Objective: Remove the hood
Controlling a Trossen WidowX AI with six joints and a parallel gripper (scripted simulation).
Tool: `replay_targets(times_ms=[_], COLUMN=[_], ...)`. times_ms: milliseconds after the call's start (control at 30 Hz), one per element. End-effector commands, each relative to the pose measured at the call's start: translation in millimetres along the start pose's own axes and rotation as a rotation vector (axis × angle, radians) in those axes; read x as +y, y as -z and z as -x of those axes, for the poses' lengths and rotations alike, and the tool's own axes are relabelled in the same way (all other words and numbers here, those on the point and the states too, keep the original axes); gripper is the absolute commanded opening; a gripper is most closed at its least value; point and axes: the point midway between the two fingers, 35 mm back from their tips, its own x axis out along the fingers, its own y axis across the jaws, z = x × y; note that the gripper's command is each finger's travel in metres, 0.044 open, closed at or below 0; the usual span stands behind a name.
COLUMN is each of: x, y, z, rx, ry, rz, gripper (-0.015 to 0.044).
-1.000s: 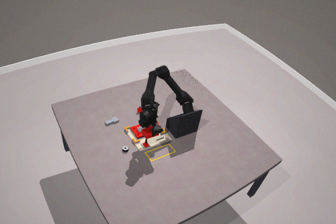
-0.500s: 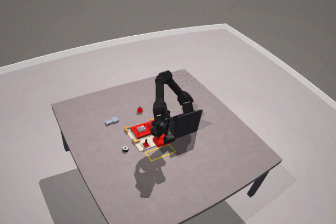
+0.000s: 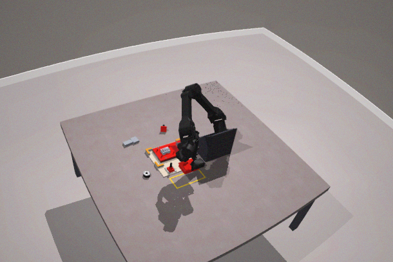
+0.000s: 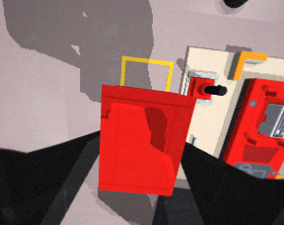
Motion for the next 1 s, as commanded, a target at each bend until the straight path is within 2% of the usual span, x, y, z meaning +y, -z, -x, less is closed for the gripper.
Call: replay_targets(times_ms=[0,967], x=[0.1,-0.1], y=[1.3,0.8], z=[-5.7,-34.3], rx=[0.003,0.003], ry=[0.006,0.007], rz=[0.007,0.007], gripper=[0.0,0.0])
